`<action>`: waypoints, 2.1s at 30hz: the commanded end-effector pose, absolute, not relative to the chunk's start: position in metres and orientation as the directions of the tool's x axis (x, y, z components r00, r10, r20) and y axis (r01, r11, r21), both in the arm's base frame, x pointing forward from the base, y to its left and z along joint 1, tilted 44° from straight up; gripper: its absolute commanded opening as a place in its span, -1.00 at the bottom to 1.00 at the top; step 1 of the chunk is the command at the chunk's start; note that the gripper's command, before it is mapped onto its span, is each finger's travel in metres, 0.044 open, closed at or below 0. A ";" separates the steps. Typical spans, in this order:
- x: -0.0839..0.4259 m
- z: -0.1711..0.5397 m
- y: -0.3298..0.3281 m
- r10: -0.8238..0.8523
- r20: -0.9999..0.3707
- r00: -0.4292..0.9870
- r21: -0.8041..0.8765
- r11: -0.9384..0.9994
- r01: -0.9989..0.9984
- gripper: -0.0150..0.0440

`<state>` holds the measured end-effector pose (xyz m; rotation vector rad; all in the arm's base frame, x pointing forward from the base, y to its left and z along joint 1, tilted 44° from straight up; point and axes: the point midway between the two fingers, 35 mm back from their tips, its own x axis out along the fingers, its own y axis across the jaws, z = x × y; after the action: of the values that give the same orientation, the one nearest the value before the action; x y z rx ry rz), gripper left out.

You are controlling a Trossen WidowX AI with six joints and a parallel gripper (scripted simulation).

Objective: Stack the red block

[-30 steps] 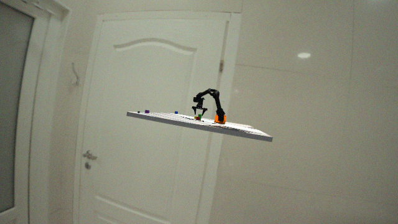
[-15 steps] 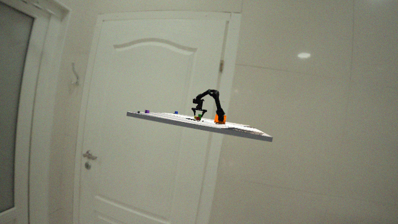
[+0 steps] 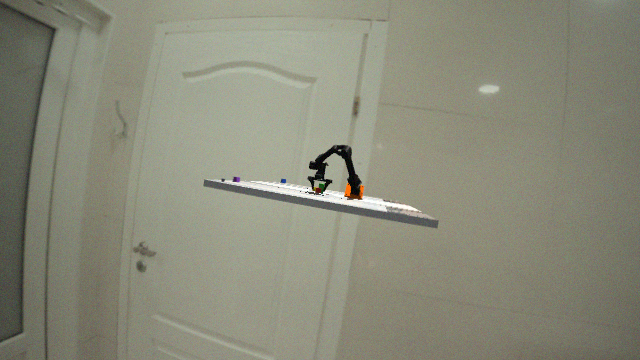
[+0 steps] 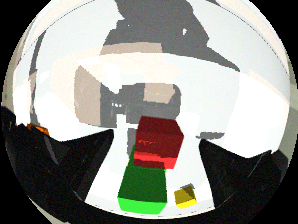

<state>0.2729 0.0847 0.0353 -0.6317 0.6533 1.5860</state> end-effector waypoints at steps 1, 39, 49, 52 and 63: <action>0.270 0.031 0.089 0.688 -0.718 -0.107 0.061 -0.091 -0.994 1.00; 0.272 0.040 0.079 0.687 -0.719 -0.107 0.061 -0.091 -0.994 -0.49; 0.277 0.074 0.046 0.685 -0.720 -0.107 0.062 -0.091 -0.994 -0.49; 0.279 0.084 0.036 0.685 -0.721 -0.108 0.062 -0.091 -0.994 -0.49; 0.283 0.115 0.007 0.684 -0.721 -0.108 0.063 -0.091 -0.994 -0.49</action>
<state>0.2824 0.0117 0.1096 -0.6186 0.6610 1.5813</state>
